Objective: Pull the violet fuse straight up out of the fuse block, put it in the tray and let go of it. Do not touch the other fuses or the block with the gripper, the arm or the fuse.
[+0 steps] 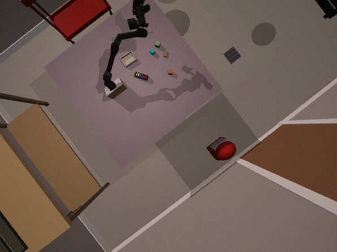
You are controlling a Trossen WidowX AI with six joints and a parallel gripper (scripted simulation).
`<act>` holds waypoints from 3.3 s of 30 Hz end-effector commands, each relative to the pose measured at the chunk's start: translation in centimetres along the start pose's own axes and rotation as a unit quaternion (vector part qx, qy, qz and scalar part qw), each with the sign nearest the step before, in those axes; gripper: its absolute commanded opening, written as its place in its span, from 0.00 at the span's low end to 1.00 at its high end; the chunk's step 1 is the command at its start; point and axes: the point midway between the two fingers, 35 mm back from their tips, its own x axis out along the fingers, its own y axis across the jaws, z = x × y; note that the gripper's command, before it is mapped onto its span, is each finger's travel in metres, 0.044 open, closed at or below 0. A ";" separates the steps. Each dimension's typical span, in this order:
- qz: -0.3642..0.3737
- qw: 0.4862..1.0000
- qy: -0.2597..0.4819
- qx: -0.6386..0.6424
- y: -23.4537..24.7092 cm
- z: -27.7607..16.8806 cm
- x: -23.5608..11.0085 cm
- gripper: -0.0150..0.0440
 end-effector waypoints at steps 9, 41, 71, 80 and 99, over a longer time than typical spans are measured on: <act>0.067 0.934 -0.242 0.255 1.6 9.8 -5.8 0.53; 0.712 -0.252 -0.407 0.514 -14.5 1.5 -47.0 0.37; 0.754 -0.457 -0.296 0.367 -19.3 -6.2 -49.0 0.37; 0.754 -0.457 -0.296 0.367 -20.1 -5.9 -49.3 0.37; 0.754 -0.458 -0.297 0.367 -21.1 -5.7 -49.6 0.37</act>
